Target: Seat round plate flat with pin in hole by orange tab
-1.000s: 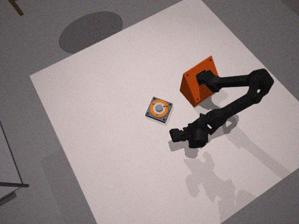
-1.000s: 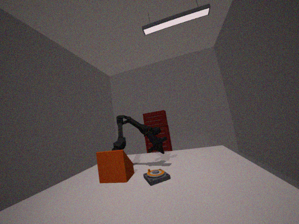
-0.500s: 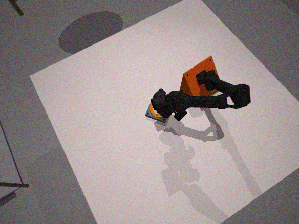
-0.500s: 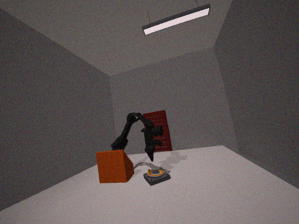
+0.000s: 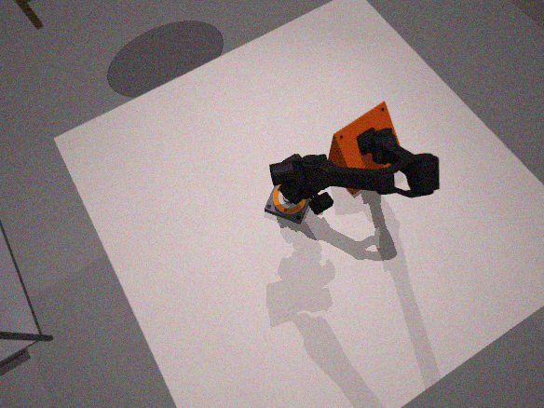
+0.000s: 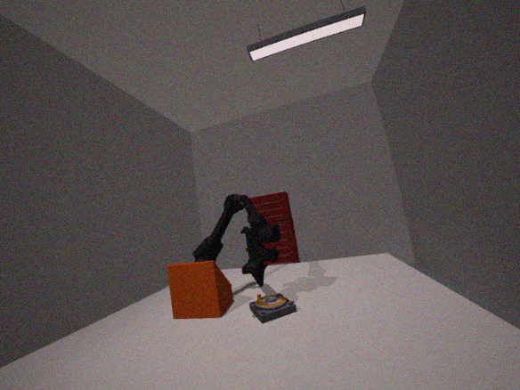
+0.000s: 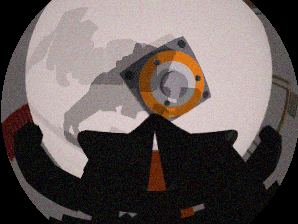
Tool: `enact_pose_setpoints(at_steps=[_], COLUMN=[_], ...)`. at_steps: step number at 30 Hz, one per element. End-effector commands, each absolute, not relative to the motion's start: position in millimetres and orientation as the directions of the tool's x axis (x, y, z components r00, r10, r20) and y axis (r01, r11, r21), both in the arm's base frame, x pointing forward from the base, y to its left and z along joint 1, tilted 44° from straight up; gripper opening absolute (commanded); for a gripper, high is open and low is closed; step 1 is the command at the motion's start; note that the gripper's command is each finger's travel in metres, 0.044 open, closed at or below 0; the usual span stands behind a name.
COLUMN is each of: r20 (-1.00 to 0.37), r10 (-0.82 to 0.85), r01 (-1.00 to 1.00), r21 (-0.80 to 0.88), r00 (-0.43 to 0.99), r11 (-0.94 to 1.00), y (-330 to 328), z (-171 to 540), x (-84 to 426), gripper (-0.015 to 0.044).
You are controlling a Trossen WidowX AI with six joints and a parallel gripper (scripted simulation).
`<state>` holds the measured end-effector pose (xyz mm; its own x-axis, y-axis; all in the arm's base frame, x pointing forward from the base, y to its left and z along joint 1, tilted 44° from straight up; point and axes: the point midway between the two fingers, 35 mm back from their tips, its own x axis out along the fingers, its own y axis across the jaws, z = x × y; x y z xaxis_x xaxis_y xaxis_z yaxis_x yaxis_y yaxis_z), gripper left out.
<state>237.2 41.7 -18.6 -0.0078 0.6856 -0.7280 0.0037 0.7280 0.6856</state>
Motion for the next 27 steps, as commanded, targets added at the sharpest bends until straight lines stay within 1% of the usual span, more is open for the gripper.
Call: enact_pose_setpoints(at_steps=[1,7,27], r20=[-0.721,-0.719,-0.720], r10=[0.693,0.694,0.693], r01=[0.019,0.019,0.019], r21=[0.692,0.694,0.693], r00=[-0.024,-0.025,-0.025], r11=[0.721,0.720,0.721], y=[54,62,46], z=[-32,-41,-57], x=[232,230,220], gripper=[0.0000,0.0000,0.0000])
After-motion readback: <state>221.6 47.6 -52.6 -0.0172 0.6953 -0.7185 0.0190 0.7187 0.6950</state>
